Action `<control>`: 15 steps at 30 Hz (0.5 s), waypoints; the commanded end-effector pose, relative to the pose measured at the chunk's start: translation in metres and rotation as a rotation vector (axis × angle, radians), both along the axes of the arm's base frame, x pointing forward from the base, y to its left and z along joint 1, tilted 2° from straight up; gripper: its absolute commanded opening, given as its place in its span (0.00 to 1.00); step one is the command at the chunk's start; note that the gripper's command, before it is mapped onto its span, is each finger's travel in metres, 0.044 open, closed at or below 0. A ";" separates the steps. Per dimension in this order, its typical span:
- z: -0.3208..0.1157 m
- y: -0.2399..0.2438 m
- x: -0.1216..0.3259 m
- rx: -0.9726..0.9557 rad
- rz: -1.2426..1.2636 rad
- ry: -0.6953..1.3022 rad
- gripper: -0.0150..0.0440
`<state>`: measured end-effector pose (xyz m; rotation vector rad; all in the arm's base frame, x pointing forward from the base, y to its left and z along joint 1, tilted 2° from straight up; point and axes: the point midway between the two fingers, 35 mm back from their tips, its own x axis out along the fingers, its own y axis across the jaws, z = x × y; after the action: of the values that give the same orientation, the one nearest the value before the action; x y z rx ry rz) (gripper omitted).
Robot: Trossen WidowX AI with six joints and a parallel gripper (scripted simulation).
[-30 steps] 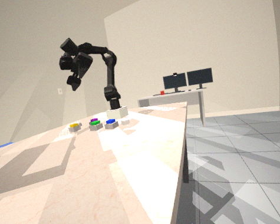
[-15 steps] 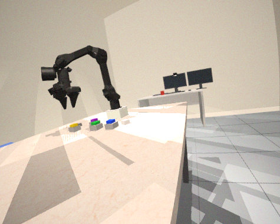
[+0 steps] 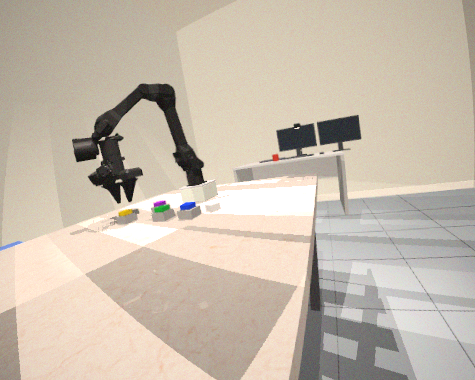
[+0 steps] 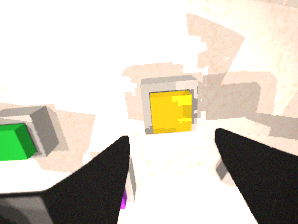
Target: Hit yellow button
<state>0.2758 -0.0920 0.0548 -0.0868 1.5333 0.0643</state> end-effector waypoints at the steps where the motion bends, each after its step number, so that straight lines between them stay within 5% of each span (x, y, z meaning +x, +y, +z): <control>1: -0.001 -0.002 0.003 -0.010 0.003 -0.019 0.40; 4: -0.001 -0.002 0.003 -0.010 0.003 -0.019 0.29; 15: -0.004 -0.002 0.003 -0.010 0.003 -0.019 0.29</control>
<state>0.2790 -0.0932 0.0532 -0.0923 1.5143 0.0586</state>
